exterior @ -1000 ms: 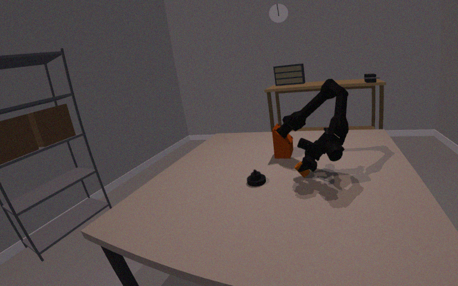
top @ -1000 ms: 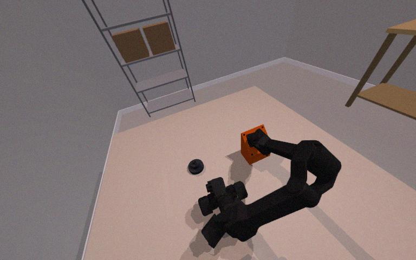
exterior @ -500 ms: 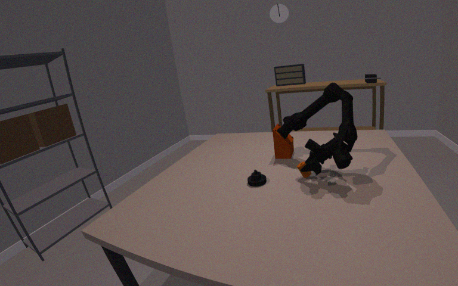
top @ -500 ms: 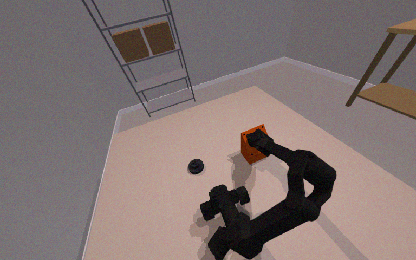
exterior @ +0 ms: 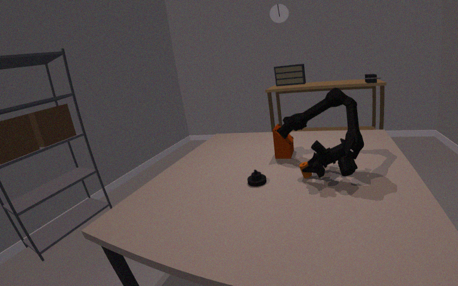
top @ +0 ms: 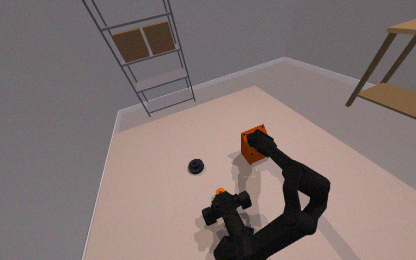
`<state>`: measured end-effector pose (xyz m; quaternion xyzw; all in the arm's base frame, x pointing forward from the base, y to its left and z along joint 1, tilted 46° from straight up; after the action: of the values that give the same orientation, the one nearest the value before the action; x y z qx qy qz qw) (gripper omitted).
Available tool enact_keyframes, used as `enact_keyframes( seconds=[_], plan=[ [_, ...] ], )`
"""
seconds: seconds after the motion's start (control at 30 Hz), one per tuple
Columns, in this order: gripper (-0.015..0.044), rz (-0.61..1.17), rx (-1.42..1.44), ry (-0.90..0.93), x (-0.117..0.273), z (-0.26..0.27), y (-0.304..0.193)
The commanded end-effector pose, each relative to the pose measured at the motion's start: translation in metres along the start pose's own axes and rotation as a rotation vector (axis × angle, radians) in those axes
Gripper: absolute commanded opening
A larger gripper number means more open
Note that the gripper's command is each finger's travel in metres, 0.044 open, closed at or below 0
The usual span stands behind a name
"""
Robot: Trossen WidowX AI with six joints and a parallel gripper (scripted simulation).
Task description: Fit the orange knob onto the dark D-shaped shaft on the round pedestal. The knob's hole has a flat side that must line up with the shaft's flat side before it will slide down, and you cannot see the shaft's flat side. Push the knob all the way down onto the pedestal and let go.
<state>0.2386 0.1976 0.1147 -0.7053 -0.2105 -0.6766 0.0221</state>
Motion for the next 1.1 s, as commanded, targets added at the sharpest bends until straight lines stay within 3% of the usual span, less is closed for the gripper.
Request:
enact_keyframes(
  seconds=[0.0,0.17,0.27,1.07],
  plan=[
    [0.0179,0.036,-0.008,0.013,0.0016,0.0008,0.0023],
    [0.0179,0.046,-0.008,0.016,0.0038,0.0009,0.0019],
    [0.0258,0.029,-0.013,0.010,0.0014,0.0016,0.0022],
    [0.0260,0.029,-0.013,0.010,0.0014,0.0016,0.0022]
  ],
)
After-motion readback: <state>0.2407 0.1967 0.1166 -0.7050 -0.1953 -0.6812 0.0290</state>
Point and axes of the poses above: the point midway between the two fingers, 35 mm back from their tips, its own x axis back along the fingers, its own z axis across the jaws, y = z × x, the point moved 4 cm from there along x, back along the fingers, and after that the axes turned 15 degrees about x, right-handed, at the moved point
